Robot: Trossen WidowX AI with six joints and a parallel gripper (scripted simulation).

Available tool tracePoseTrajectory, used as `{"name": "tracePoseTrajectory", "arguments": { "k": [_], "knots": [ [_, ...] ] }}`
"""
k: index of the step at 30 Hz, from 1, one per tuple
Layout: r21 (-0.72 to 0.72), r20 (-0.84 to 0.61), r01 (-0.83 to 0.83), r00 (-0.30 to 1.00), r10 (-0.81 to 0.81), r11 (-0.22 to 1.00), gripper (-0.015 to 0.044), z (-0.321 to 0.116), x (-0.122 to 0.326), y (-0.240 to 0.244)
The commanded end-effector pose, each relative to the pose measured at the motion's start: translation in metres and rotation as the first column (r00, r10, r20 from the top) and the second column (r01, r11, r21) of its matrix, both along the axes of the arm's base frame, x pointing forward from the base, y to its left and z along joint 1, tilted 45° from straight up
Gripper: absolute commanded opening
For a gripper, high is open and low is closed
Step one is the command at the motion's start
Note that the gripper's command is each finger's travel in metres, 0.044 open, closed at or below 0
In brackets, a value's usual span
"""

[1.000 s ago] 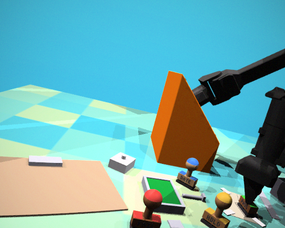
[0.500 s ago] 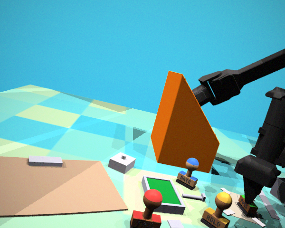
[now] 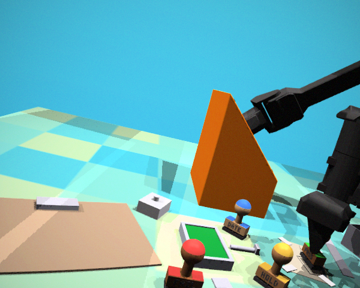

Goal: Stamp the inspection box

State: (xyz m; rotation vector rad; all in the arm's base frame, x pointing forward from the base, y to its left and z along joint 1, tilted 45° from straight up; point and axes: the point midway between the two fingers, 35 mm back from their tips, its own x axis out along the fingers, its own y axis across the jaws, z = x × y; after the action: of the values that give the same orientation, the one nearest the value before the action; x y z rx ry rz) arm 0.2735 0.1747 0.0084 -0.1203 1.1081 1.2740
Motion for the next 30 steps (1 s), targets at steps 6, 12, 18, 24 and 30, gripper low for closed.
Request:
{"name": "tracePoseTrajectory", "arguments": {
  "k": [6, 12, 18, 24, 30],
  "knots": [
    [0.002, 0.007, -0.005, 1.000, 0.005, 1.000, 0.0000, 0.008, 0.002, -0.007],
    [0.001, 0.008, -0.005, 1.000, 0.005, 1.000, 0.0000, 0.015, 0.004, -0.014],
    [0.000, 0.008, -0.005, 1.000, 0.005, 1.000, 0.0000, 0.021, 0.006, -0.020],
    [0.000, 0.008, -0.005, 1.000, 0.005, 1.000, 0.0000, 0.028, 0.007, -0.027],
    [0.000, 0.008, -0.005, 1.000, 0.005, 1.000, 0.0000, 0.035, 0.007, -0.034]
  ]
}}
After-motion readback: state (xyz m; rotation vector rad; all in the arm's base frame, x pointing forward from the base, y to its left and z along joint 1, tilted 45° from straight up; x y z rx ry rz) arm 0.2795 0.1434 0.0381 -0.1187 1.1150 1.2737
